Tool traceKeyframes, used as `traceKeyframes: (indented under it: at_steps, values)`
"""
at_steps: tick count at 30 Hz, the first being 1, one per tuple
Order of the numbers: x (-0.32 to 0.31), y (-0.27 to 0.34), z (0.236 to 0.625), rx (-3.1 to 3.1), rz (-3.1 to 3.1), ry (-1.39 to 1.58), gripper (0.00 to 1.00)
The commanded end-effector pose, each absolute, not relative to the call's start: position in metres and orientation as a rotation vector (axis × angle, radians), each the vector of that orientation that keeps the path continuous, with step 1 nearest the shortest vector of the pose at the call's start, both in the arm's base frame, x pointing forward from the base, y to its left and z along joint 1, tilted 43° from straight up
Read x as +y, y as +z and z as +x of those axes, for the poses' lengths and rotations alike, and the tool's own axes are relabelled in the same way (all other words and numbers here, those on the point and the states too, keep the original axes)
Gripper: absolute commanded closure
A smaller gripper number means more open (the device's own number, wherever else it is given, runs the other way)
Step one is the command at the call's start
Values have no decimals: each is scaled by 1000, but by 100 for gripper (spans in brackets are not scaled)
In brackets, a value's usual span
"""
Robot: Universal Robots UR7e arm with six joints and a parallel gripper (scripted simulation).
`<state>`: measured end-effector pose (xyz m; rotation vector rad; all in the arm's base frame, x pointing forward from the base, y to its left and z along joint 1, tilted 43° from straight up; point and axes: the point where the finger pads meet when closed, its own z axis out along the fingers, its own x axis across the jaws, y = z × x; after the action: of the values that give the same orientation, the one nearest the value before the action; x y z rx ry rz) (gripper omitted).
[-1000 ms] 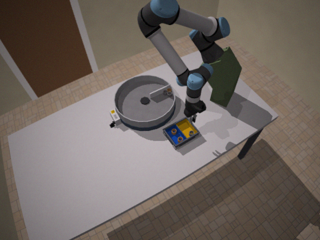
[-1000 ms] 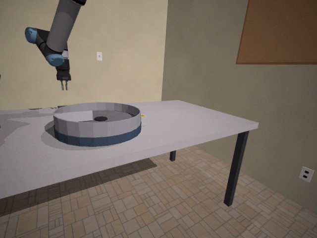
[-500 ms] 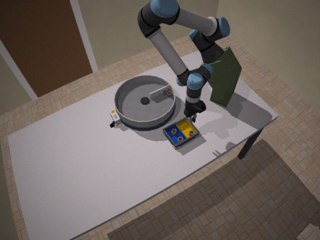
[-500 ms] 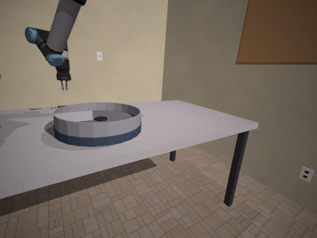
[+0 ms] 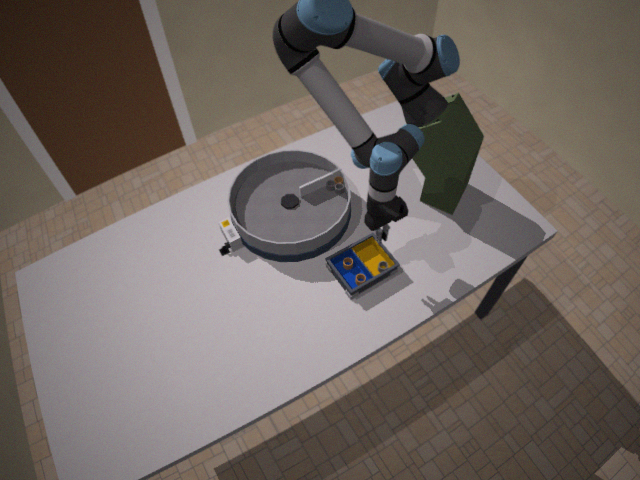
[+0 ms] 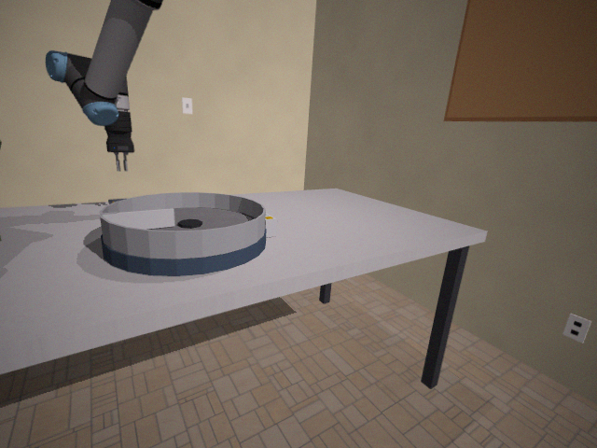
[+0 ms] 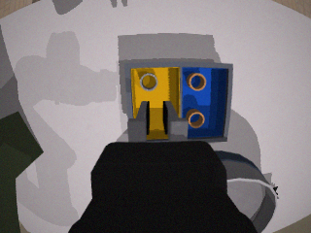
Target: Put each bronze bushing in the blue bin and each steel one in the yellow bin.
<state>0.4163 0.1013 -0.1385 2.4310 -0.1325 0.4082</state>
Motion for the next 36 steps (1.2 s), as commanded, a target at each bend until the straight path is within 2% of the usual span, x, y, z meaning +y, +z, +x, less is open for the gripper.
traceKeyframes:
  at_steps: [1, 5, 11, 26, 32, 36]
  values:
    - [78, -123, 410, -130, 2434, 412, 60]
    - [68, -117, 408, -130, 2434, 412, 60]
    - [22, -89, 395, -131, 2433, 411, 60]
    - [-29, -57, 382, -131, 2434, 411, 60]
    - [-75, -29, 370, -132, 2433, 410, 60]
    - [-78, -27, 369, -131, 2434, 411, 60]
